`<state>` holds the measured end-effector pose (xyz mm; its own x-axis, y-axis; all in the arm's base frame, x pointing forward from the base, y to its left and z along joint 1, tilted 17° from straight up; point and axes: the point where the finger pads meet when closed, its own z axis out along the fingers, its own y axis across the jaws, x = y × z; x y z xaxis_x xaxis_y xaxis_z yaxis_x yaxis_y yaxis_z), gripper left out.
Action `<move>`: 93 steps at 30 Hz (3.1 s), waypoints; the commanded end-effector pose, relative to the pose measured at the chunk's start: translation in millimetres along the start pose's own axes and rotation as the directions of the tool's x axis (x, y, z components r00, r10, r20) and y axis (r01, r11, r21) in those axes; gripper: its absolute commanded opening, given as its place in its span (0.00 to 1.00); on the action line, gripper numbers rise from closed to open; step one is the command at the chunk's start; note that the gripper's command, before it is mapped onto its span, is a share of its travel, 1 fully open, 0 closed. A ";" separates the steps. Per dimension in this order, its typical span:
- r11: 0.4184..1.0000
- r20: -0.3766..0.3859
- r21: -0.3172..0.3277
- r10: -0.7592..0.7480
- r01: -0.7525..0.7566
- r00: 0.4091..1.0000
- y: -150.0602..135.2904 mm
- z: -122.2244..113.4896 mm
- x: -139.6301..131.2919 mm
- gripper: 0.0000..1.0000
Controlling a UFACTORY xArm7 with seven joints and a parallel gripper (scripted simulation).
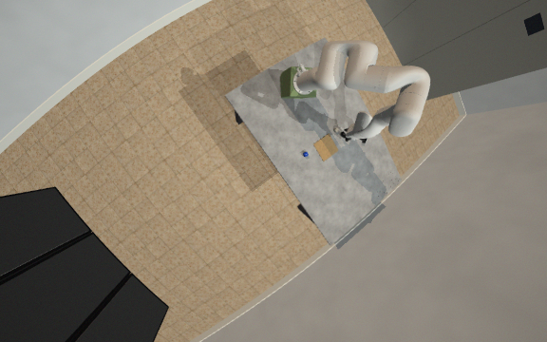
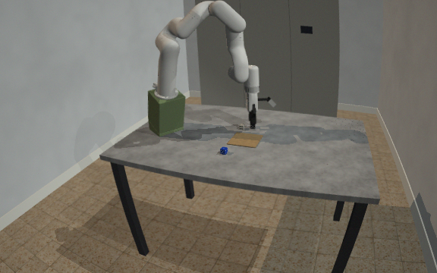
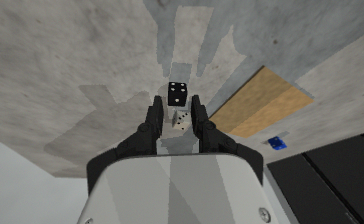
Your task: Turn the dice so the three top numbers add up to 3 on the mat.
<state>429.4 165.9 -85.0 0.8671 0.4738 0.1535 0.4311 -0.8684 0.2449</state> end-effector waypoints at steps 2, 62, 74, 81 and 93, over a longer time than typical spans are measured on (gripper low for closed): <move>1.000 -0.003 0.001 0.000 0.000 1.000 -0.3 -0.9 1.4 0.42; 1.000 -0.003 0.001 0.000 0.000 1.000 -0.6 -0.9 2.9 0.42; 1.000 -0.003 0.001 0.000 0.000 1.000 -0.6 0.8 2.9 0.42; 1.000 -0.003 0.001 0.000 0.000 1.000 -0.6 10.1 3.0 0.42; 1.000 -0.003 0.001 0.000 0.000 1.000 -0.7 25.7 3.0 0.42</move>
<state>435.9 163.2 -107.2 0.8674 0.4736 0.1527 0.4310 -0.8684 0.2451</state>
